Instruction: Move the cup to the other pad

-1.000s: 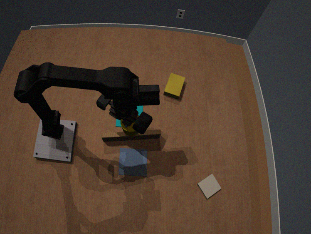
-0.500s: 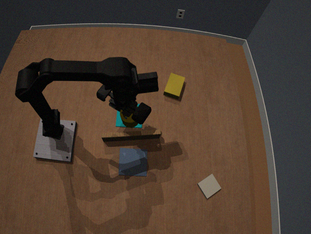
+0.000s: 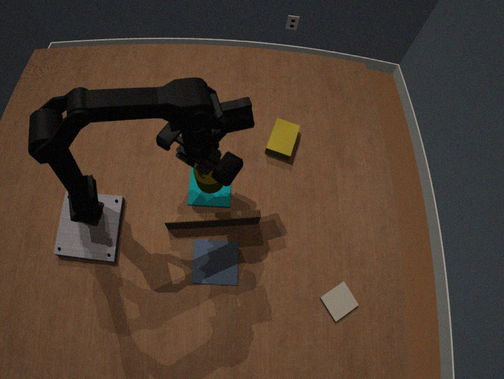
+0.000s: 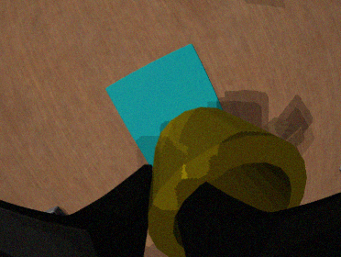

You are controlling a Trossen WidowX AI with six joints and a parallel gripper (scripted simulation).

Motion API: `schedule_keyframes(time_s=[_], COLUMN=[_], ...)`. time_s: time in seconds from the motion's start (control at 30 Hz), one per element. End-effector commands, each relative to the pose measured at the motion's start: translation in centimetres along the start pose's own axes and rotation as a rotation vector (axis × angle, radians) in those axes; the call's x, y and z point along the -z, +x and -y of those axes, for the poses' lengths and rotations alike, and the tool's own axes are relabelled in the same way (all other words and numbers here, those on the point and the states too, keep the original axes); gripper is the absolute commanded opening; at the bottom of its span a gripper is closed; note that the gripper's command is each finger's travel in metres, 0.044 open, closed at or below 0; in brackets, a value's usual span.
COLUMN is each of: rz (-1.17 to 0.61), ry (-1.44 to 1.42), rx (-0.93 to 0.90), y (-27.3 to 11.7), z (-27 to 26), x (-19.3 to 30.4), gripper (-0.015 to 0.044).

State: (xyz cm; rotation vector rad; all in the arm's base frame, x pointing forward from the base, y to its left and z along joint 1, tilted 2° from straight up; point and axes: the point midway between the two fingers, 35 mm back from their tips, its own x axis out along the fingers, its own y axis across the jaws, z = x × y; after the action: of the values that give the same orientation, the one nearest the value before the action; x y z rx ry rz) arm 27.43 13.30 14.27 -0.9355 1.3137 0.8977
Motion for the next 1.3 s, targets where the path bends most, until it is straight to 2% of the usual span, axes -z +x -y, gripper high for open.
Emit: schedule_keyframes(time_s=[0.0,0.37,1.27], rz=[-0.006,-0.005,-0.005], ry=[0.003,0.003,0.003], rx=[0.0,-0.001,-0.001], y=[0.1,0.2,3.5], z=[-0.6,-1.6,-1.6], x=[-0.7,-1.8,-1.9], gripper=[0.0,0.0,0.0])
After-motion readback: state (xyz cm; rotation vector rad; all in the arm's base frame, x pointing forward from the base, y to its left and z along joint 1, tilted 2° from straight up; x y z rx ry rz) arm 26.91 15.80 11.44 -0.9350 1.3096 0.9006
